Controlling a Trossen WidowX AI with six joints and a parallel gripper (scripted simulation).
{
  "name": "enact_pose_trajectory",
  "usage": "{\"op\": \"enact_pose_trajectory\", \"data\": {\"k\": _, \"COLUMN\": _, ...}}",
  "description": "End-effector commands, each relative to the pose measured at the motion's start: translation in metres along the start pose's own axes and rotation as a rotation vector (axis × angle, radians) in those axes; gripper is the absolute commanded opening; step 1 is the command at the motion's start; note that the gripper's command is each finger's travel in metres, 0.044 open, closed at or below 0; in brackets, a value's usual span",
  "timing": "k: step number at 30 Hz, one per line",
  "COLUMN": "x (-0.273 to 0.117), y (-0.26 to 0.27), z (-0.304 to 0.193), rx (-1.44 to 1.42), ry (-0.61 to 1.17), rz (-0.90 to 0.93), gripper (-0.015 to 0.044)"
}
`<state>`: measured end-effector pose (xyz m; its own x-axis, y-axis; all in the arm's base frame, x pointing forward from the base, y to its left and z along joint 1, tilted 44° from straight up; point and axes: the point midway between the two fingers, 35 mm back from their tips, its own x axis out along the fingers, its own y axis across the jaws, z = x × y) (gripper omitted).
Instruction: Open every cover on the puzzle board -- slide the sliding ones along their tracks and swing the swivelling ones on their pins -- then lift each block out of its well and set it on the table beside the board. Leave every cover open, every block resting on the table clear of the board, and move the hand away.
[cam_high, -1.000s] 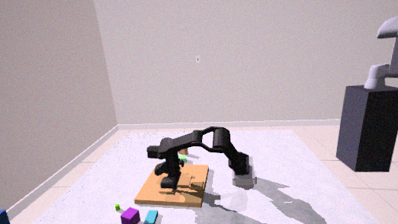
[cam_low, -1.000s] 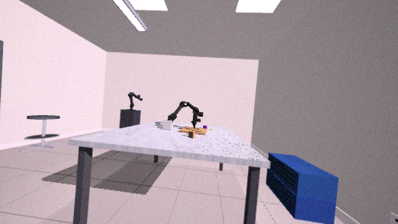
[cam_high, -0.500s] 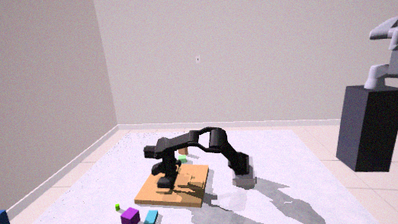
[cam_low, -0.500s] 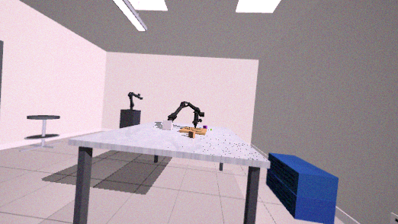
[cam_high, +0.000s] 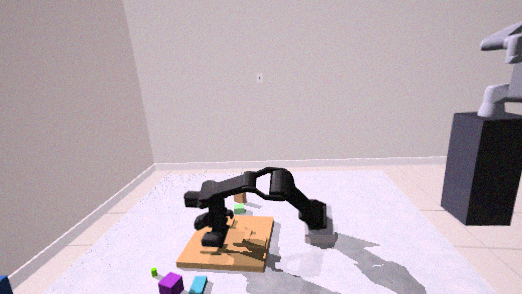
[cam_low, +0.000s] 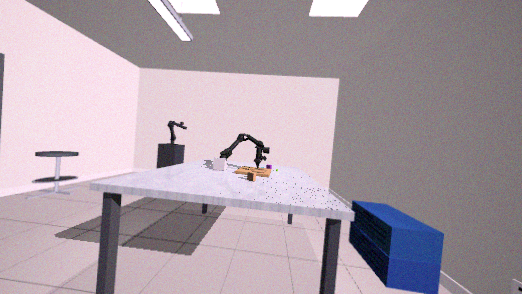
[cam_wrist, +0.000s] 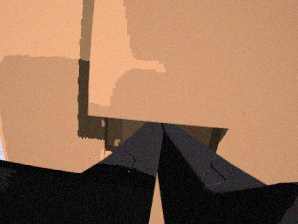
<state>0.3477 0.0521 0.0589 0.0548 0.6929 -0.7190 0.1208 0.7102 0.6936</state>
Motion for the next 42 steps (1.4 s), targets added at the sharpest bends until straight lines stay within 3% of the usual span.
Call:
{"op": "enact_pose_trajectory", "data": {"k": 1, "x": 0.001, "y": 0.0, "z": 0.005, "rx": 0.006, "ry": 0.004, "rz": 0.006, "gripper": 0.0}}
{"op": "enact_pose_trajectory", "data": {"k": 42, "x": -0.001, "y": -0.001, "z": 0.042, "rx": 0.005, "ry": 0.002, "rz": 0.006, "gripper": 0.0}}
